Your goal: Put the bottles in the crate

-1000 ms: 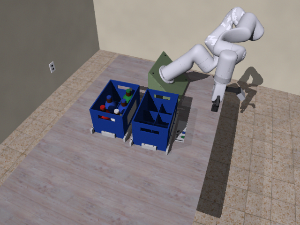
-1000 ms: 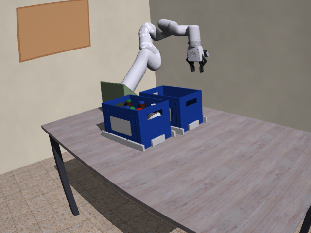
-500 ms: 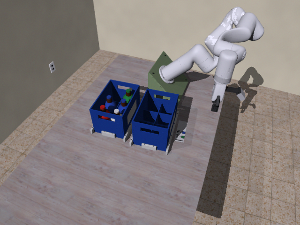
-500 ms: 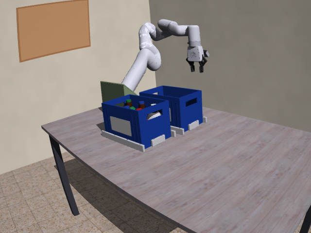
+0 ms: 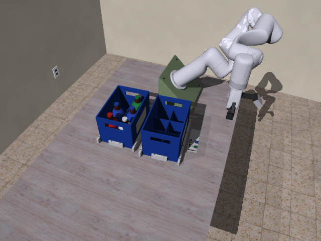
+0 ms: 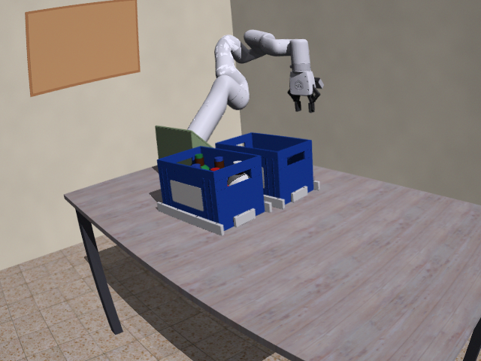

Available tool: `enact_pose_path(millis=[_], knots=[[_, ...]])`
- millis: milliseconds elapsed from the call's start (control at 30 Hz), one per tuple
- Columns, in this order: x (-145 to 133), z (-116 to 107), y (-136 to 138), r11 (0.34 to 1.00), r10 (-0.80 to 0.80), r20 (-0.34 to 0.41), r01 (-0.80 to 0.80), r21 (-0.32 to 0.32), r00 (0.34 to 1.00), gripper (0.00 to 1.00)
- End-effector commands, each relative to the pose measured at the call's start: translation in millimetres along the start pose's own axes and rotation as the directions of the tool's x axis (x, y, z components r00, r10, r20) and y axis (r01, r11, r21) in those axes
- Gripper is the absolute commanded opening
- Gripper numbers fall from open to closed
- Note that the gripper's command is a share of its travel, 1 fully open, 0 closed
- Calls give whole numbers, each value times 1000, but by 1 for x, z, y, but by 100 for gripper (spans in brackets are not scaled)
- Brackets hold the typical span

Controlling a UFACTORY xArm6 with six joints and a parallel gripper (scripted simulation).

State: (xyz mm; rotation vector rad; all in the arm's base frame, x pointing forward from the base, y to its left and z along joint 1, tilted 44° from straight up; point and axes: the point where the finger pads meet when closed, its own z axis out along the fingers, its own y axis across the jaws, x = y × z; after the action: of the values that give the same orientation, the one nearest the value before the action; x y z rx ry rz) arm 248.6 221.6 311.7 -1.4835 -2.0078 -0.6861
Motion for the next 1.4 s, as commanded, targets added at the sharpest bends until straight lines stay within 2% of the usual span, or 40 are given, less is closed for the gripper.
enact_pose_path(millis=[0,100,267,600,667,900,1167,1233,1367], knots=[[-9,-2,2,998,64,0,-64,-2,998,65],[-14,-3,3,995,98,0,-98,-2,995,65],[-39,-7,7,965,261,0,-261,-2,965,65],[-87,-15,16,827,563,-1,-563,-2,827,65],[-87,-15,16,827,563,-1,-563,-2,827,65],[-122,-20,22,674,739,-1,-739,-2,674,65],[-161,-26,29,455,890,-2,-890,-2,455,65],[-161,-26,29,455,890,-2,-890,-2,455,65],[-180,-30,32,333,943,-2,-943,-2,333,65]])
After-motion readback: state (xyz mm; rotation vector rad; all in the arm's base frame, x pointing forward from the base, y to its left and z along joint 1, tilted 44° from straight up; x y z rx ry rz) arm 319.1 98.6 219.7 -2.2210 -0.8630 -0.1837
